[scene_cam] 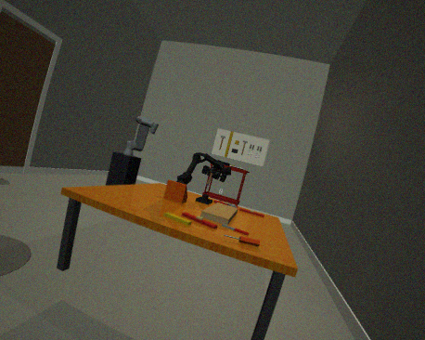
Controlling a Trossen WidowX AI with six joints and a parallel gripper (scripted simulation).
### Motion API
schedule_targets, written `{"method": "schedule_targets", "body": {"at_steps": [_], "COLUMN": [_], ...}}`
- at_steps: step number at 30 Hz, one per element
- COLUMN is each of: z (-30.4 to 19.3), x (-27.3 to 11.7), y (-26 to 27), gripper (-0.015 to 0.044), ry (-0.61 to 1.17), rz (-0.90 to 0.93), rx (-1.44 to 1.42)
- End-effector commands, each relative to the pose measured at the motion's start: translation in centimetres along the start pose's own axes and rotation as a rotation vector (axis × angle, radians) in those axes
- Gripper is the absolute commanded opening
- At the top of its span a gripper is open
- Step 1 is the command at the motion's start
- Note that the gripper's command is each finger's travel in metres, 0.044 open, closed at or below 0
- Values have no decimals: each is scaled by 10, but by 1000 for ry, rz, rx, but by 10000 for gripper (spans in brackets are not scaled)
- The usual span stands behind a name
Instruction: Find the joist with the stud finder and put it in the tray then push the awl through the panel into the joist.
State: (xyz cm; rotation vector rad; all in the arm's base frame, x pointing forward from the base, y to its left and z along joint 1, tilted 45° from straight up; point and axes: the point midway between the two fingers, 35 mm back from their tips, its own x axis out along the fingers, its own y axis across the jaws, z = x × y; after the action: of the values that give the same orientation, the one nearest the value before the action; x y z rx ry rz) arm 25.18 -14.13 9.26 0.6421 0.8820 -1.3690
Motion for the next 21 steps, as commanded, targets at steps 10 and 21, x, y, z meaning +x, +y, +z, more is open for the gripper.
{"method": "schedule_targets", "body": {"at_steps": [10,21], "z": [-7,-27], "x": [-15,-25], "y": [59,107], "gripper": [0,0], "ry": [-45,-81], "rz": [7,22], "rx": [68,102]}}
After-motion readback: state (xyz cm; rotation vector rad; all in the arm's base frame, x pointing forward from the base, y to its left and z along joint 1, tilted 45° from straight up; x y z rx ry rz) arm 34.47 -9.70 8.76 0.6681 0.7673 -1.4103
